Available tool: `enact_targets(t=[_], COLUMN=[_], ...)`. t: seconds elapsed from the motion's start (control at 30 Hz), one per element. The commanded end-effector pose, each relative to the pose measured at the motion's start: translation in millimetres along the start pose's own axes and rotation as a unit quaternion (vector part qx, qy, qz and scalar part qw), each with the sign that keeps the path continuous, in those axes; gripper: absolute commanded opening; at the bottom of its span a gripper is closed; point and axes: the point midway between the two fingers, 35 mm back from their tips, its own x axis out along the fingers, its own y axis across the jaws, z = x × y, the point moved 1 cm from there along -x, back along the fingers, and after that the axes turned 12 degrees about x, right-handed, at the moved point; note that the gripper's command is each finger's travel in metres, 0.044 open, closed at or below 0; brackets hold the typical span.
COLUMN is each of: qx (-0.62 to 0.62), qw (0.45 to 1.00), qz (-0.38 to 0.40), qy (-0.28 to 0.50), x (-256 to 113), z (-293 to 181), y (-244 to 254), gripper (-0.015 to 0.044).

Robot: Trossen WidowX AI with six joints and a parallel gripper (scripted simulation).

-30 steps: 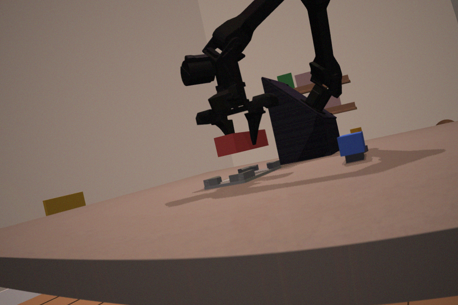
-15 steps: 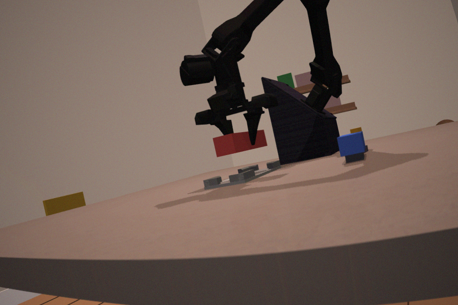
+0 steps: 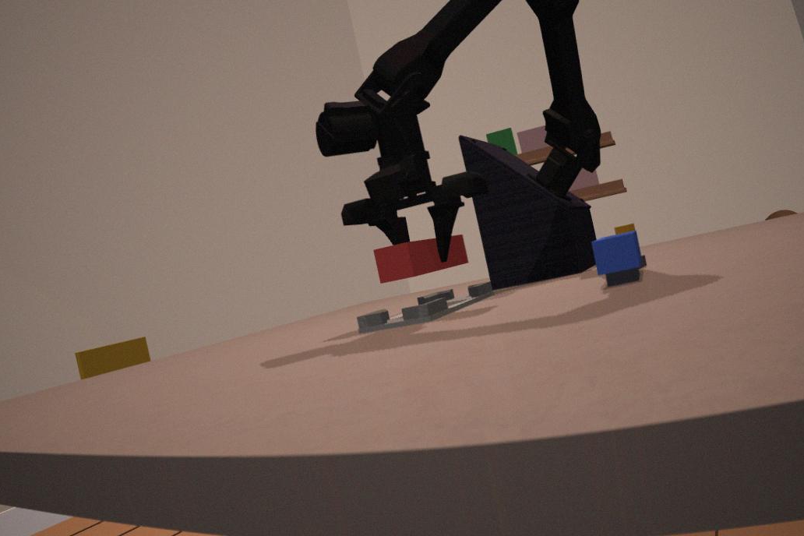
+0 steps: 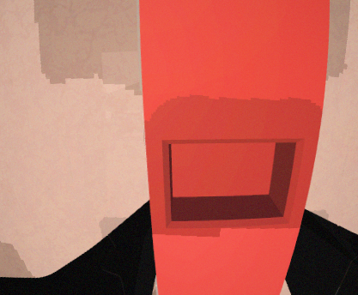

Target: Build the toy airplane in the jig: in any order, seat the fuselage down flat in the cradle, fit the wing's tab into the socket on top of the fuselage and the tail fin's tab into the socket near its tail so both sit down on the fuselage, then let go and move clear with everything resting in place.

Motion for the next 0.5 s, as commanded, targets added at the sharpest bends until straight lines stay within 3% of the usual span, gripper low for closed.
enact_targets(t=[0.0, 0.47], qx=[0.002, 0.002], qw=[1.0, 1.0], qz=[0.001, 0.002], qy=[0.001, 0.001], x=[7.1, 29.7], z=[-0.6, -1.4], y=[0.0, -0.4], gripper=[0.0195, 0.0195])
